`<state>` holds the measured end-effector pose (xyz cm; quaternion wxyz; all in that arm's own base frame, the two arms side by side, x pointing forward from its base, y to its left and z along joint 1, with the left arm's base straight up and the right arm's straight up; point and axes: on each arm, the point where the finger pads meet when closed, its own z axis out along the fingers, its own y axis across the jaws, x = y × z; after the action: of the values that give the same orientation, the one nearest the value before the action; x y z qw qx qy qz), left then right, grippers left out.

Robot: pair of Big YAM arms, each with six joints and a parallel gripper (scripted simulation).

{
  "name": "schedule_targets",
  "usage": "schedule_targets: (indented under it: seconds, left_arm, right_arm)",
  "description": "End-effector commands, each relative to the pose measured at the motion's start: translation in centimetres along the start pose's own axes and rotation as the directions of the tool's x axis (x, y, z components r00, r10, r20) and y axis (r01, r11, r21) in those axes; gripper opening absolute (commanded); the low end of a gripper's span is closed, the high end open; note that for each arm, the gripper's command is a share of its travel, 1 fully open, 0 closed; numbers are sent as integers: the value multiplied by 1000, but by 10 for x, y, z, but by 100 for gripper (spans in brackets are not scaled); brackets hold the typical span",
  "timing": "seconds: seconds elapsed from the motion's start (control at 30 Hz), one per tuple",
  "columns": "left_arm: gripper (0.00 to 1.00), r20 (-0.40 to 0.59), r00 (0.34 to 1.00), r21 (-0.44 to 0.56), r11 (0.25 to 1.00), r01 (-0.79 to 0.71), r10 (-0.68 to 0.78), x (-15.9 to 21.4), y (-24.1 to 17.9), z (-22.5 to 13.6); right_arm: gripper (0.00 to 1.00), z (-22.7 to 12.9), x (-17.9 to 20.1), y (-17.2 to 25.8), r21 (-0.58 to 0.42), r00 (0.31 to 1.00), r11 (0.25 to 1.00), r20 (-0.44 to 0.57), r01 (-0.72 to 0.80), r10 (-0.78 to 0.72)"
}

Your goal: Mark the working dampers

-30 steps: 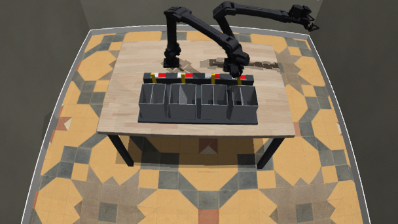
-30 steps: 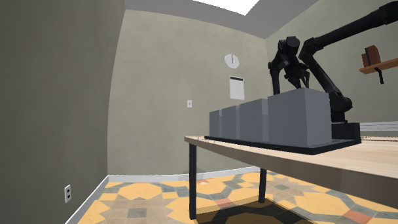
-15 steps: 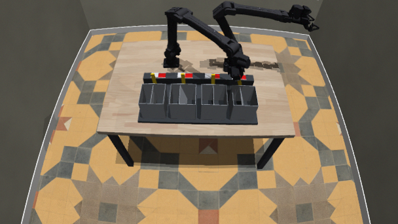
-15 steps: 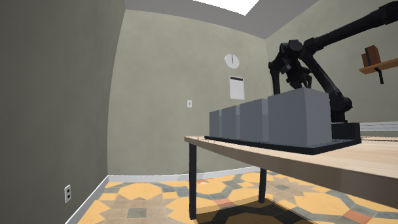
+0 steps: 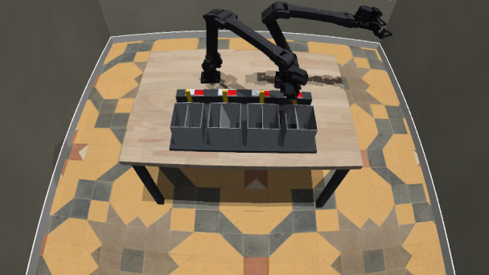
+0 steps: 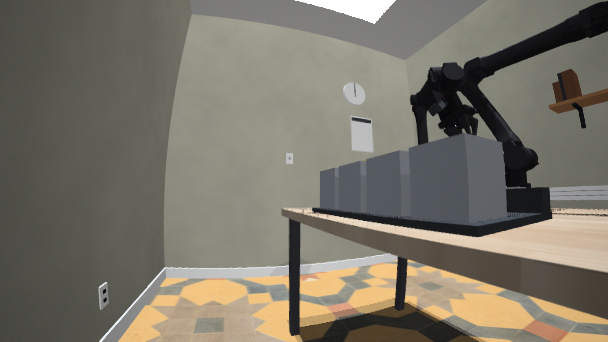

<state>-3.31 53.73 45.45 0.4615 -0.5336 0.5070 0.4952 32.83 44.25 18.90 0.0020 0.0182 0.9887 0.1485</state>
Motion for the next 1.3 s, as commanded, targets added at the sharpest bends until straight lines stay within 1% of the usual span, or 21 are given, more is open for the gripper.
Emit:
schedule_targets:
  seconds: [0.0, 1.17, 1.2, 1.27]
  left_arm:
    - [100, 84, 996, 7, 1000, 9, -10, -46, -4, 3]
    - [100, 84, 996, 7, 1000, 9, -10, -46, -4, 3]
    - [100, 84, 996, 7, 1000, 9, -10, -46, -4, 3]
    - [100, 84, 996, 7, 1000, 9, -10, -46, -4, 3]
  right_arm:
    - [36, 0, -1, 16, -19, 1000, 1000, 11, 11, -11]
    - [36, -1, -1, 16, -20, 1000, 1000, 12, 11, -11]
    - [17, -1, -1, 16, -20, 1000, 1000, 12, 11, -11]
    - [17, -1, 0, 15, -16, 1000, 1000, 9, 12, -12]
